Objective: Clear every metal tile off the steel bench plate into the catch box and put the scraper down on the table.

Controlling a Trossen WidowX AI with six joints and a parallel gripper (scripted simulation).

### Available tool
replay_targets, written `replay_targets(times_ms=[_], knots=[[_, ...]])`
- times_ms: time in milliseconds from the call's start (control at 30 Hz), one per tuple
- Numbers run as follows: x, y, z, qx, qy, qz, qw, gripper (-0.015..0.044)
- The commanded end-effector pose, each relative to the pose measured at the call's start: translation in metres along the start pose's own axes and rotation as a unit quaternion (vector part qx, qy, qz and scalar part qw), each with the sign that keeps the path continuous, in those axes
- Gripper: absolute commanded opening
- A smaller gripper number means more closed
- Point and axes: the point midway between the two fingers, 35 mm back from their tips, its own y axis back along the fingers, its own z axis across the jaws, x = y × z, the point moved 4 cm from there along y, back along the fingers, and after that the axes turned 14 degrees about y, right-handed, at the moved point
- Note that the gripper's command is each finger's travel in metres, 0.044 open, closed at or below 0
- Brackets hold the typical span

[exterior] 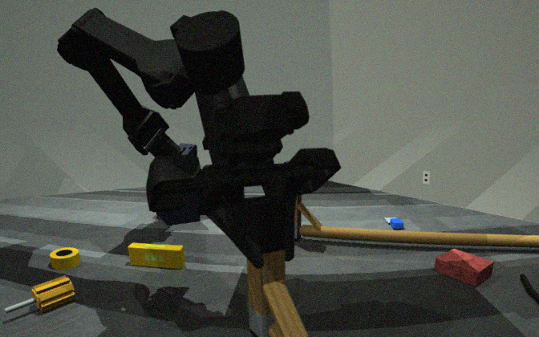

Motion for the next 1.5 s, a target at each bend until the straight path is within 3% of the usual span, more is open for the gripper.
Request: replay_targets(times_ms=[0,1467], knots=[[-0.009,-0.003,-0.004,0.002,-0.003,-0.007,1.0,0.0],[-0.004,0.001,0.0,0.001,-0.001,-0.004,1.0,0.0]])
